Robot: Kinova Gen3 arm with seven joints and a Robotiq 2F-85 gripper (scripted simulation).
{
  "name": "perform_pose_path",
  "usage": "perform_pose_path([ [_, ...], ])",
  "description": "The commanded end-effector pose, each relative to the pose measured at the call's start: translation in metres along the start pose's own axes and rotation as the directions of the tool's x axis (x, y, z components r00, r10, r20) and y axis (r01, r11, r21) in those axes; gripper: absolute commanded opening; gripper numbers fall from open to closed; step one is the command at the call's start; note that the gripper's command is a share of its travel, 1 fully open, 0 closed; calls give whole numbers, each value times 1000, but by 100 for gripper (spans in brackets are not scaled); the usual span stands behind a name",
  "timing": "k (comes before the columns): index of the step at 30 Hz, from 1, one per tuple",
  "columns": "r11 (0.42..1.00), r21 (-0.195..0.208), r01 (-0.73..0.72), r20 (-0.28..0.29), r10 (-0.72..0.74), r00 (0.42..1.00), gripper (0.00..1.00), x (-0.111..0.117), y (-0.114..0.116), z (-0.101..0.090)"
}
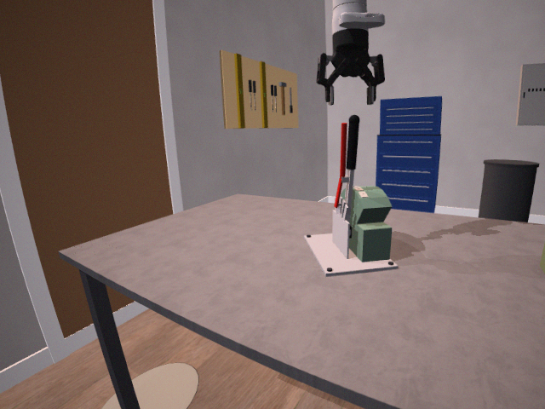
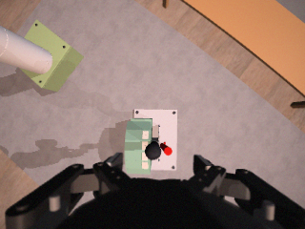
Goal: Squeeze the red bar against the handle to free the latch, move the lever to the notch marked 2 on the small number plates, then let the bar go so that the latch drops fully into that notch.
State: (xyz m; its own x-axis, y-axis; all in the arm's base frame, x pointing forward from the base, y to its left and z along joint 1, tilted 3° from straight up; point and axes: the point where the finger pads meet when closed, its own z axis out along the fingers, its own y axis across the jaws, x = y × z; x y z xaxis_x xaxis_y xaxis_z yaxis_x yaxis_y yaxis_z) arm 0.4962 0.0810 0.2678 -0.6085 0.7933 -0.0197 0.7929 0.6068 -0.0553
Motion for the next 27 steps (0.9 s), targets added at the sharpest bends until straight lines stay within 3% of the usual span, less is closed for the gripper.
perform_pose_path([
  [1,1000,1,-1,4,1,1000,97,0,1,5],
  [15,1000,1,5,4,-5,1000,97,0,1,23],
  [27,1000,-1,8,0,-8,1000,97,1,1,50],
])
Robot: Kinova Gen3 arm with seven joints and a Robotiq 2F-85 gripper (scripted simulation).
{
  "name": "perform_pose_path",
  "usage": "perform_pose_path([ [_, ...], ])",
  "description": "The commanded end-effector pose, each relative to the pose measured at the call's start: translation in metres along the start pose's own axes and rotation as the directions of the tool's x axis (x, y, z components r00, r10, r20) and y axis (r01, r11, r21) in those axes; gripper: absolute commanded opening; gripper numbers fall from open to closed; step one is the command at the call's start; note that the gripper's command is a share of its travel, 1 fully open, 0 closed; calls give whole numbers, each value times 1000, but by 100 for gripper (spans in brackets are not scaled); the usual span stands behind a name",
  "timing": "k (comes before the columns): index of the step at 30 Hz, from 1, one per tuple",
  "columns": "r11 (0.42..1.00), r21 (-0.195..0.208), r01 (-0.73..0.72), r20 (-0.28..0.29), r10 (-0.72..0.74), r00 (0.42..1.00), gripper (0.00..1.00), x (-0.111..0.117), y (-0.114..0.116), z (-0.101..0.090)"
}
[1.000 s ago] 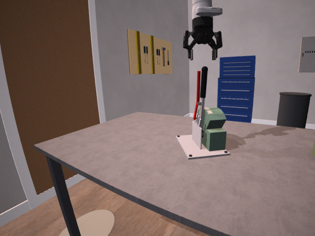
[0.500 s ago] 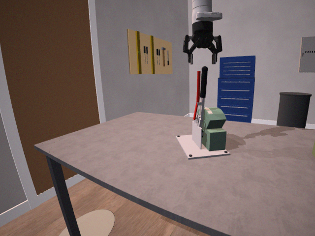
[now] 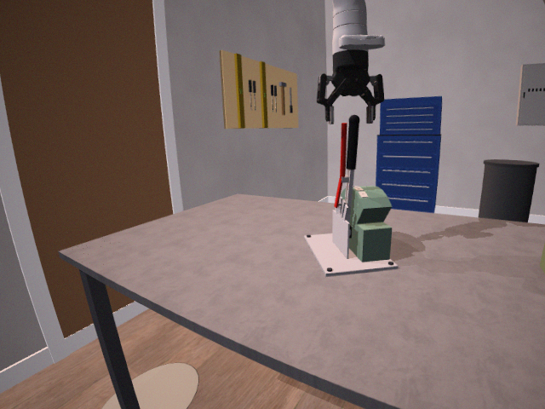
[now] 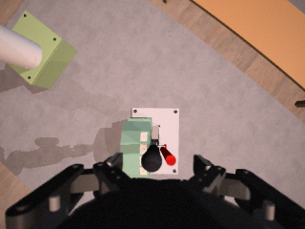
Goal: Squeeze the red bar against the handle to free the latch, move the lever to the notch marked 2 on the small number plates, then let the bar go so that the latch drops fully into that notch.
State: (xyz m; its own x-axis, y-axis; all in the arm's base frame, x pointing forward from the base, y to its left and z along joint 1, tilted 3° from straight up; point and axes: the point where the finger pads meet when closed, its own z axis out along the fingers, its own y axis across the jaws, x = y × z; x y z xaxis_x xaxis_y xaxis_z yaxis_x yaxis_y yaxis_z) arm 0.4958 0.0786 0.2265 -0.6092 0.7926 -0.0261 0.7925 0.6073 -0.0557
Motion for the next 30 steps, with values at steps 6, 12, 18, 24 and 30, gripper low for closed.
perform_pose_path([
  [6,1000,-3,7,-9,-7,1000,97,3,1,16],
  [12,1000,-4,8,-11,-8,1000,97,3,2,25],
  [18,1000,-4,8,-12,-9,1000,97,4,2,30],
  [24,1000,-5,9,-11,-9,1000,97,4,2,31],
  [30,1000,-5,8,-10,-8,1000,97,3,2,31],
])
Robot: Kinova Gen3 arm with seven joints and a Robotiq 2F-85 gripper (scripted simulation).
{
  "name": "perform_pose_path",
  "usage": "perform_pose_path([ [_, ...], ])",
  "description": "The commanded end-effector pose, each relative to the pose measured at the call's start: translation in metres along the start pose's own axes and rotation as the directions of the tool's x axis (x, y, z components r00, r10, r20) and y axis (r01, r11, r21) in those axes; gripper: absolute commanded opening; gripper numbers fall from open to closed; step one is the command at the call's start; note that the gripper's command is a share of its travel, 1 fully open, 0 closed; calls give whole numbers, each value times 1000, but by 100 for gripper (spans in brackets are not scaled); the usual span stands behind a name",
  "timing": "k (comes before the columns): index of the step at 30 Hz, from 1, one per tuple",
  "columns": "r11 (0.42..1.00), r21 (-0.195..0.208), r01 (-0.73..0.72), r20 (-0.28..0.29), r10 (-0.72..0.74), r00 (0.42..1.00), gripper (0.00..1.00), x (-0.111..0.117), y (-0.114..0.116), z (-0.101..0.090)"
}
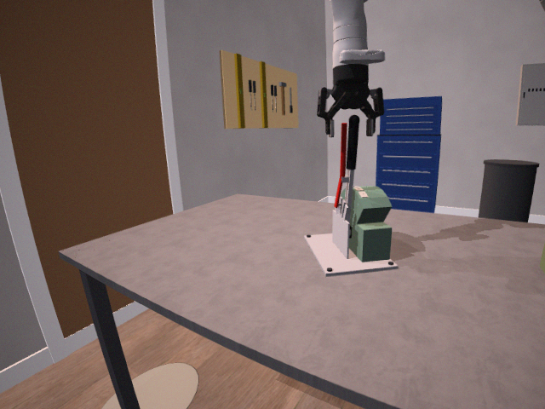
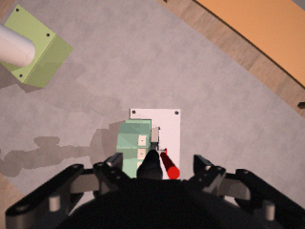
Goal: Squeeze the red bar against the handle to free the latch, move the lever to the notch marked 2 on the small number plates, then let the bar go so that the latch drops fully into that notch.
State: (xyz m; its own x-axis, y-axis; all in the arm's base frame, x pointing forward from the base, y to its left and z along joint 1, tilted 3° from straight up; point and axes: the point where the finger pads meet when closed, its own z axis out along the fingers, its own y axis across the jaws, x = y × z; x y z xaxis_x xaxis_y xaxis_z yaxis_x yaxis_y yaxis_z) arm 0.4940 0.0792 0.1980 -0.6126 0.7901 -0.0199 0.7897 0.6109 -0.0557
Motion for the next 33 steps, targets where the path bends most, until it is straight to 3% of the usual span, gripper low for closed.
perform_pose_path([
  [1,1000,-5,4,-4,-4,1000,97,1,1,2],
  [32,1000,-5,3,-4,-3,1000,97,1,1,2],
  [33,1000,-5,3,-4,-3,1000,0,1,1,2],
])
